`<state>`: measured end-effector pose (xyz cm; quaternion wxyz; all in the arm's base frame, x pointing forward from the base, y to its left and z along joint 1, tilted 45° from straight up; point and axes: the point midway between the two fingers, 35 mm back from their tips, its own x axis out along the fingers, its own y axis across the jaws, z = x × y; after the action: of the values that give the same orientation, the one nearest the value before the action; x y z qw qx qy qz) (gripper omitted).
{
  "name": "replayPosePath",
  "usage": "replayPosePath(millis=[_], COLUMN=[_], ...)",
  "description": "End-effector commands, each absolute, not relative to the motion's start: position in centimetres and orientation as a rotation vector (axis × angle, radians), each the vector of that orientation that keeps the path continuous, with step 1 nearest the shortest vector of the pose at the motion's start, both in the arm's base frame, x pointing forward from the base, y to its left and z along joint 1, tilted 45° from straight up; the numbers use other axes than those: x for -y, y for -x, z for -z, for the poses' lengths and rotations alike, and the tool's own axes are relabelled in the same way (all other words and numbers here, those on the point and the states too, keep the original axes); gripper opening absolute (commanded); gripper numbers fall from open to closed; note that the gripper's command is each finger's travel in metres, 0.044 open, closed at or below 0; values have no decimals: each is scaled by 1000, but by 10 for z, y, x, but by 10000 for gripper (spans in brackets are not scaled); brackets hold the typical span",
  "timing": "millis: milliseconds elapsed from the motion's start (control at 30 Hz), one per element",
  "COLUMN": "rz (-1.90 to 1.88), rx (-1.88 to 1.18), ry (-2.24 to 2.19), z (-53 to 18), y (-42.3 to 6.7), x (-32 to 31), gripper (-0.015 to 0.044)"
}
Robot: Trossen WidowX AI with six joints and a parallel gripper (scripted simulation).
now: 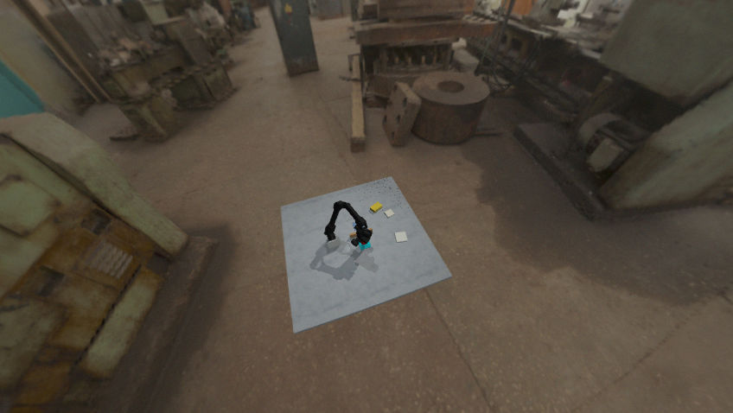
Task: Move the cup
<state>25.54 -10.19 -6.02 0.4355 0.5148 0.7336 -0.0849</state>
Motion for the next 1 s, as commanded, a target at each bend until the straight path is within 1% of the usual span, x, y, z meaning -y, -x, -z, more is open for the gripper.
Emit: replayPosePath(millis=[0,567,967], rz=[211,210,210], rx=[-1824,-1825,-1827], ry=[-1290,-1291,-1282], z=[65,82,81], y=[-255,-252,-252], x=[97,80,82], gripper=[0,0,0])
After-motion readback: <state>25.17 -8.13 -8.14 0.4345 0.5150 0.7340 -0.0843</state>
